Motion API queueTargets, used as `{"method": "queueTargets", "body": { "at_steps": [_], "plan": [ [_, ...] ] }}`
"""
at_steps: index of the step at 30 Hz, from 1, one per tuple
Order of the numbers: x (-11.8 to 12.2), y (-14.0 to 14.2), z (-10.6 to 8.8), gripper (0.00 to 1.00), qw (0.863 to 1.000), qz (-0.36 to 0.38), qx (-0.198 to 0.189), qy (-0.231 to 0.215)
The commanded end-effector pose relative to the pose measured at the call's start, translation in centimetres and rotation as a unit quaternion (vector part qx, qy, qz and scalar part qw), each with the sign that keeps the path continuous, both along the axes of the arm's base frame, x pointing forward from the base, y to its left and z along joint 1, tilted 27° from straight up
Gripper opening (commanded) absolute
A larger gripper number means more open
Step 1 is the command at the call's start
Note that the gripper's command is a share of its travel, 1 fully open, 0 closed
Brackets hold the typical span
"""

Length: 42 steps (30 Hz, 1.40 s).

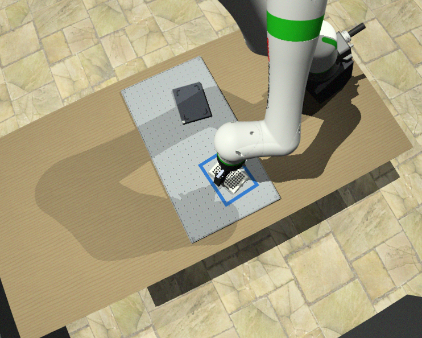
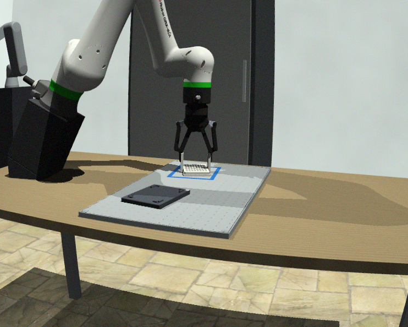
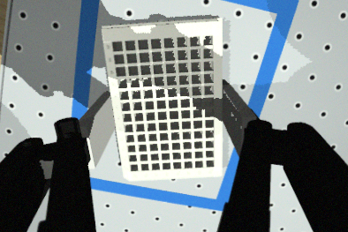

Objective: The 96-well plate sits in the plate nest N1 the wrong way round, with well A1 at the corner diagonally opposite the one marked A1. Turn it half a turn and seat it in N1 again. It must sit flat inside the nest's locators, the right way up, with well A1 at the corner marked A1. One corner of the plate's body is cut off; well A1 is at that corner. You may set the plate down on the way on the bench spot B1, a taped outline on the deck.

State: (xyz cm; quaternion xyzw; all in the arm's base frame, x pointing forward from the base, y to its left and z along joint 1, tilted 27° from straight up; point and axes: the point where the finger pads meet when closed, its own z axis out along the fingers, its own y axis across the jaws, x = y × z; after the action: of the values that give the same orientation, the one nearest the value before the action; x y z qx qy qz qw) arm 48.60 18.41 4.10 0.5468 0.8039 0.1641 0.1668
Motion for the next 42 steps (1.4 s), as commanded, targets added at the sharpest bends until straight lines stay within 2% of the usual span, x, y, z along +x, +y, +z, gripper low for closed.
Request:
{"method": "queueTargets", "body": {
  "at_steps": [1, 15, 42],
  "plan": [
    [0.0, 0.0, 0.0, 0.0, 1.0, 0.0, 0.0, 0.0],
    [0.0, 0.0, 0.0, 0.0, 1.0, 0.0, 0.0, 0.0],
    [-1.7, -0.3, 3.4, 0.0, 1.0, 0.0, 0.0, 0.0]
  ]
}}
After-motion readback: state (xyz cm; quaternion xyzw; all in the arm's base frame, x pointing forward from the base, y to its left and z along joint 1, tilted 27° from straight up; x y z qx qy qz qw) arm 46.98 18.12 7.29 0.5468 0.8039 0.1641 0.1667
